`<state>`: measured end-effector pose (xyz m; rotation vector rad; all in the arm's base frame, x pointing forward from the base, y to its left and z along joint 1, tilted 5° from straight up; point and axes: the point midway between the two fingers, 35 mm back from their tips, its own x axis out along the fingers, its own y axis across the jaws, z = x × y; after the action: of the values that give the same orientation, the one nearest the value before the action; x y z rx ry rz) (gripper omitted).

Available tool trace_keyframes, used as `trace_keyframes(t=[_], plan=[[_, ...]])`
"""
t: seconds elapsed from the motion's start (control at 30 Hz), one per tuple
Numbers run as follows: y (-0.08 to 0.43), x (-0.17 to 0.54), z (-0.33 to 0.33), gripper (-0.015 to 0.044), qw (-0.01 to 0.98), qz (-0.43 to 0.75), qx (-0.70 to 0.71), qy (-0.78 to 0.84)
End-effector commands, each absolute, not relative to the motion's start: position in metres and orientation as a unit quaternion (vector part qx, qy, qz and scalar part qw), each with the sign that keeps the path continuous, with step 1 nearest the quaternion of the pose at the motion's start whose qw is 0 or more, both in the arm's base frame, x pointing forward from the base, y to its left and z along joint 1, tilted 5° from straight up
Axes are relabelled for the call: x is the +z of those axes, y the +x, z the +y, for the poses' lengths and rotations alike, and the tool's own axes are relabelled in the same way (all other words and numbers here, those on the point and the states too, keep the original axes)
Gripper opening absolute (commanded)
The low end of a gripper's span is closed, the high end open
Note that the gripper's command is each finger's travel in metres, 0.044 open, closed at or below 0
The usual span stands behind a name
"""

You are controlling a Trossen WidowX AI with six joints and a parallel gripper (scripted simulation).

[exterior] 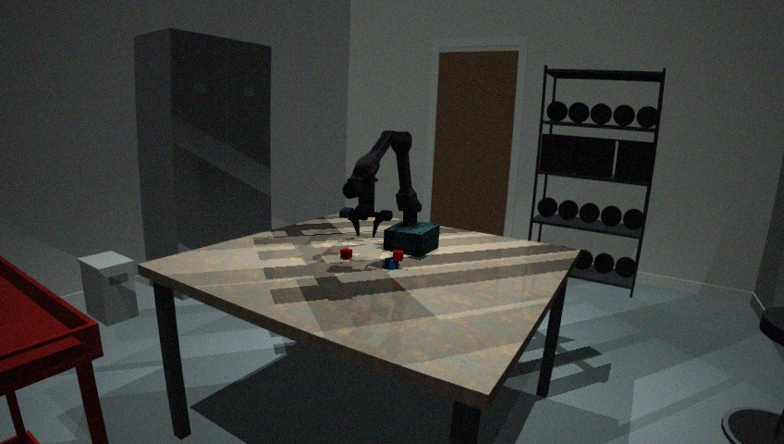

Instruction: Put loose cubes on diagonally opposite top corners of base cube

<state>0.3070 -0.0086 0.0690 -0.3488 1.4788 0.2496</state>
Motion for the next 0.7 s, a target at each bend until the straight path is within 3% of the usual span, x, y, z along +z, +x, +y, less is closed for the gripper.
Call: trace_keyframes(t=[0.0,0.67], plan=[[0.309,0.075,-0.021,0.0265,0.707,0.655,0.164,-0.213],[0.298,0.093,-0.092,0.0265,0.552,0.528,0.418,-0.492]])
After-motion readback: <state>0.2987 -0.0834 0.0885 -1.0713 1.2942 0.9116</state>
